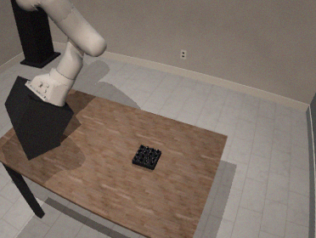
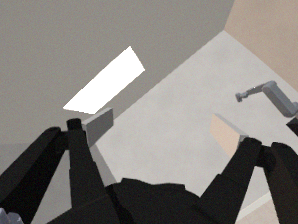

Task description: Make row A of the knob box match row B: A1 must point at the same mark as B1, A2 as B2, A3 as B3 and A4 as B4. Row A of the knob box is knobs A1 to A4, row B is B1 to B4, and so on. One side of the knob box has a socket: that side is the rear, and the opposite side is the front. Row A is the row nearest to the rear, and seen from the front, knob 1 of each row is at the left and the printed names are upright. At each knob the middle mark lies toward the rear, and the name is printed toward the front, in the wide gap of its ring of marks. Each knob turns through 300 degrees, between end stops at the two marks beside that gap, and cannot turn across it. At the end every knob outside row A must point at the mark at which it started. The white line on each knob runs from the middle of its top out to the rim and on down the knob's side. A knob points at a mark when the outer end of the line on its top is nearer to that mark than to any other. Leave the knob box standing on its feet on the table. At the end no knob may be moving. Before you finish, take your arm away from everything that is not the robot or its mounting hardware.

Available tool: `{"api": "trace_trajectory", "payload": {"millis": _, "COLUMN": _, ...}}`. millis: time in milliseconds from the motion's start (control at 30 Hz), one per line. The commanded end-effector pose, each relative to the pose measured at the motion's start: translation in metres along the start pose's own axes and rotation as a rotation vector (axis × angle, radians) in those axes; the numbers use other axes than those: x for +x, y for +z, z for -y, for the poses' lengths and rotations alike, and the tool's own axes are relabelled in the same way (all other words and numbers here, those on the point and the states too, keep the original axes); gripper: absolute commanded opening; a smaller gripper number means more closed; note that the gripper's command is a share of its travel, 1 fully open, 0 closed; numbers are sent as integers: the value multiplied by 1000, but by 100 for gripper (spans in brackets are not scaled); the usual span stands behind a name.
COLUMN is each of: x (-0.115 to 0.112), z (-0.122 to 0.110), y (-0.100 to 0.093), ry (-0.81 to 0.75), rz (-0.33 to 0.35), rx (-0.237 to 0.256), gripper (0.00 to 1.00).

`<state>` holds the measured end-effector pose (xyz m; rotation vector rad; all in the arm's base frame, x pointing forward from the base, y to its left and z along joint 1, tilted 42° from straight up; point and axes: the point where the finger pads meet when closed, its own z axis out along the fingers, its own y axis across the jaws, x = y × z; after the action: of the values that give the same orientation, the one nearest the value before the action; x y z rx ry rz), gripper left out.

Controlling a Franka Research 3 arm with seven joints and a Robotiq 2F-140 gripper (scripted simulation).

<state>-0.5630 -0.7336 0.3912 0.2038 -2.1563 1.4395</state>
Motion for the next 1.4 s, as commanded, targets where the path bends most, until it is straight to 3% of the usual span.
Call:
{"api": "trace_trajectory", "payload": {"millis": 0, "x": -3, "z": 0, "y": 0, "ry": 8, "rz": -5, "rx": 3, "gripper": 100}}
{"api": "trace_trajectory", "payload": {"millis": 467, "x": -3, "z": 0, "y": 0, "ry": 8, "rz": -5, "rx": 3, "gripper": 100}}
{"api": "trace_trajectory", "payload": {"millis": 500, "x": -3, "z": 22, "y": 4, "ry": -15, "rz": -26, "rx": 40, "gripper": 100}}
{"api": "trace_trajectory", "payload": {"millis": 567, "x": -3, "z": 29, "y": 5, "ry": -21, "rz": -33, "rx": 51, "gripper": 100}}
{"api": "trace_trajectory", "payload": {"millis": 600, "x": -3, "z": 52, "y": 7, "ry": -44, "rz": -57, "rx": 86, "gripper": 100}}
{"api": "trace_trajectory", "payload": {"millis": 900, "x": -7, "z": 138, "y": 12, "ry": -120, "rz": -172, "rx": 196, "gripper": 100}}
{"api": "trace_trajectory", "payload": {"millis": 1000, "x": -8, "z": 145, "y": 13, "ry": -125, "rz": -182, "rx": 202, "gripper": 100}}
{"api": "trace_trajectory", "payload": {"millis": 1033, "x": -10, "z": 164, "y": 13, "ry": -139, "rz": -212, "rx": 217, "gripper": 100}}
{"api": "trace_trajectory", "payload": {"millis": 1167, "x": -17, "z": 189, "y": 13, "ry": -159, "rz": -256, "rx": 227, "gripper": 100}}
{"api": "trace_trajectory", "payload": {"millis": 1367, "x": -40, "z": 223, "y": 14, "ry": -191, "rz": -316, "rx": 202, "gripper": 100}}
